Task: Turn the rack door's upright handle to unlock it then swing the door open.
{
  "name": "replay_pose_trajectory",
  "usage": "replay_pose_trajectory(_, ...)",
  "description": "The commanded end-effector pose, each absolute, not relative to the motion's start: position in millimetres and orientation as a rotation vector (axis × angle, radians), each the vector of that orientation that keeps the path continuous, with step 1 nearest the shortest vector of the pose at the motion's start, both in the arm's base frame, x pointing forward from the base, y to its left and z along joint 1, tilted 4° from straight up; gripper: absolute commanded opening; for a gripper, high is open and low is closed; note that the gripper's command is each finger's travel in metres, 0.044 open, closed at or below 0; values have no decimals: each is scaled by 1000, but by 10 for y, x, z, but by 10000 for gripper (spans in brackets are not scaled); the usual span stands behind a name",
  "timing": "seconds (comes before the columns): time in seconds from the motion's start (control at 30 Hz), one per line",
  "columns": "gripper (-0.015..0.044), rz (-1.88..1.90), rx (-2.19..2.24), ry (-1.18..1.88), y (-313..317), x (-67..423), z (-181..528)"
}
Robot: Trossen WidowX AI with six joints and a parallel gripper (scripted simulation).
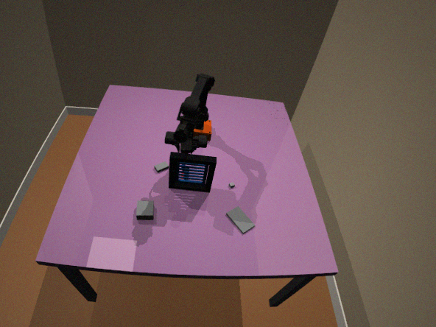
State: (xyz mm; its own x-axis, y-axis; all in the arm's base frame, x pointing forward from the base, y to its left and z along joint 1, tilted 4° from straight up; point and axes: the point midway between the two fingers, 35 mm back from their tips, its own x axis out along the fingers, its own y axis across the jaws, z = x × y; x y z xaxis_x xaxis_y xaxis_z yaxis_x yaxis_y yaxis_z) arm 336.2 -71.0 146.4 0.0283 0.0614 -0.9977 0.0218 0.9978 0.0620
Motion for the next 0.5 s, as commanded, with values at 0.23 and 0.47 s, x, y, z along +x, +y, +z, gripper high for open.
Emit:
replay_pose_trajectory(0.23,81,22,63,1542,-718,3365,1451)
replay_pose_trajectory(0.47,34,22,63,1542,-718,3365,1451)
